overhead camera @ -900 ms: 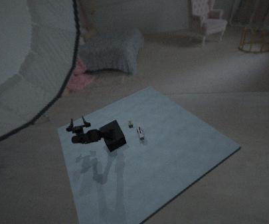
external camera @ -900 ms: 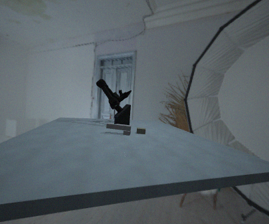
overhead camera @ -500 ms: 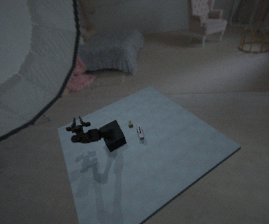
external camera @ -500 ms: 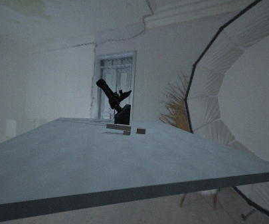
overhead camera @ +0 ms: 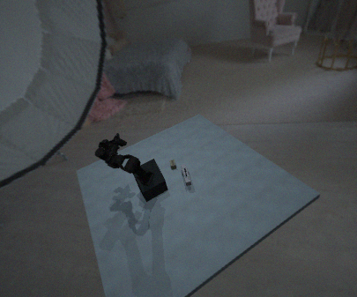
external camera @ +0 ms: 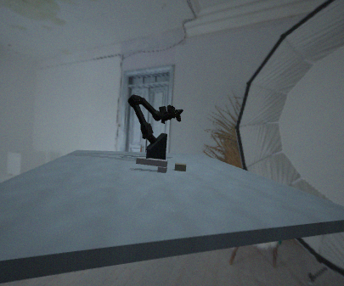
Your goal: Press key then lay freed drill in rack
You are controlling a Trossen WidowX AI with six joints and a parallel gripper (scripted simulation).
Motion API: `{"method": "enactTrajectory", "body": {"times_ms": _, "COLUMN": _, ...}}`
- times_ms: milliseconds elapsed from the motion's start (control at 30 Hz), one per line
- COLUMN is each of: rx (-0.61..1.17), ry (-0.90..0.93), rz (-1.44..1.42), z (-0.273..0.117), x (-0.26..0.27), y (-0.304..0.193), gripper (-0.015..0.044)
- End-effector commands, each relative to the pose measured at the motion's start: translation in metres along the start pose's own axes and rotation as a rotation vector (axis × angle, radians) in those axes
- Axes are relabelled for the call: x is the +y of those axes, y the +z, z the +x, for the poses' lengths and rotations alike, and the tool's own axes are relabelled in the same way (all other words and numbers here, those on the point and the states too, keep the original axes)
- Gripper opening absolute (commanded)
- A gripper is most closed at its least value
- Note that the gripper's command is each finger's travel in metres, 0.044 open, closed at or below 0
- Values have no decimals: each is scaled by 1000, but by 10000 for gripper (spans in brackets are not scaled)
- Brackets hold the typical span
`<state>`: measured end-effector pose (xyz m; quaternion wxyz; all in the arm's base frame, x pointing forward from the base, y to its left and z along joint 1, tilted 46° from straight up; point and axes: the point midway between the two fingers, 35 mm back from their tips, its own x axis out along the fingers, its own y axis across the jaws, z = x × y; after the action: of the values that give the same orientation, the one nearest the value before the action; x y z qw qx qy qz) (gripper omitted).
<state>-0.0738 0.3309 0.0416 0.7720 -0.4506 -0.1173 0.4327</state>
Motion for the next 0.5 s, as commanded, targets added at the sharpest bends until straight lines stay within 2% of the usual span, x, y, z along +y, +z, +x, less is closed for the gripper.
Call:
{"method": "enactTrajectory", "body": {"times_ms": 0, "rx": 168, "ry": -17, "rz": -240, "z": 44, "x": -24, "y": -26, "gripper": 0}}
{"method": "enactTrajectory", "body": {"times_ms": 100, "rx": 213, "ry": -19, "rz": -163, "z": 58, "x": -33, "y": -39, "gripper": 0}}
{"method": "enactTrajectory", "body": {"times_ms": 300, "rx": 474, "ry": 38, "rz": -501, "z": 101, "x": -76, "y": -93, "gripper": 0}}
{"method": "enactTrajectory", "body": {"times_ms": 467, "rx": 713, "ry": 192, "rz": -774, "z": 120, "x": -120, "y": -153, "gripper": 0}}
